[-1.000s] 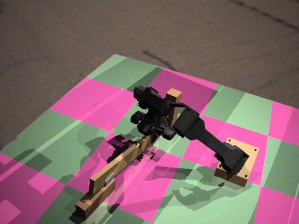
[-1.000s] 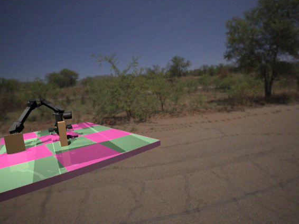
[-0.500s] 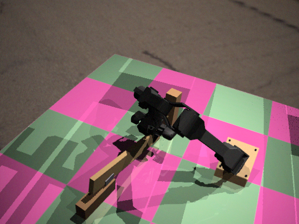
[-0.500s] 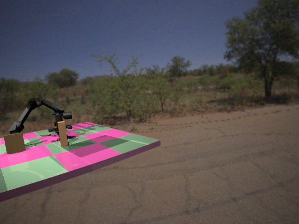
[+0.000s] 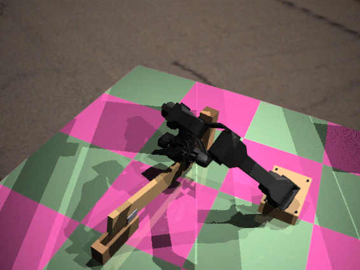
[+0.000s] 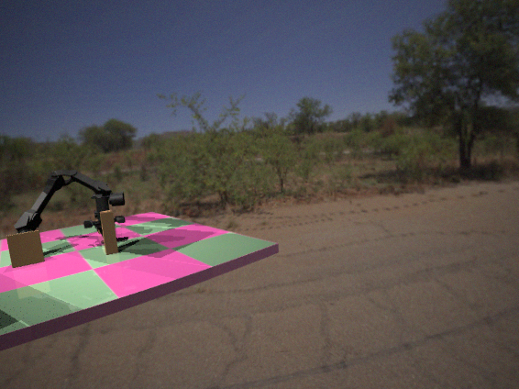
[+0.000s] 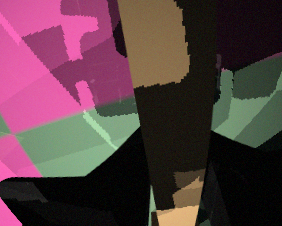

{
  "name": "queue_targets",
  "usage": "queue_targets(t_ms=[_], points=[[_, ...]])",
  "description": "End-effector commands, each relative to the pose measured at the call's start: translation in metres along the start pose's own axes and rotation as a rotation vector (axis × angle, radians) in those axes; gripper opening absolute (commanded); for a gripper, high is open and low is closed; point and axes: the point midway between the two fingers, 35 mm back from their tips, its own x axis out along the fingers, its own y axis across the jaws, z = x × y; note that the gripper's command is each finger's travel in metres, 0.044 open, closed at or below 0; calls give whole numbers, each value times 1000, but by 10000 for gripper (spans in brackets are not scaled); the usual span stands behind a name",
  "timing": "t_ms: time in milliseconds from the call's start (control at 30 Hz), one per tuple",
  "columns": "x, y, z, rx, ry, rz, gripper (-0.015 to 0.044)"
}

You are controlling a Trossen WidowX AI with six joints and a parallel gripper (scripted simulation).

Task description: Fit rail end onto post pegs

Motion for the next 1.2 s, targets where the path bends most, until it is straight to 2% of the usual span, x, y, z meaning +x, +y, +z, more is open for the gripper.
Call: queue_targets(t_ms=[0,1167], points=[[-6,-4,0,-4,-8,-15,0],[-24,-5,0,-4,-7,-16,0]])
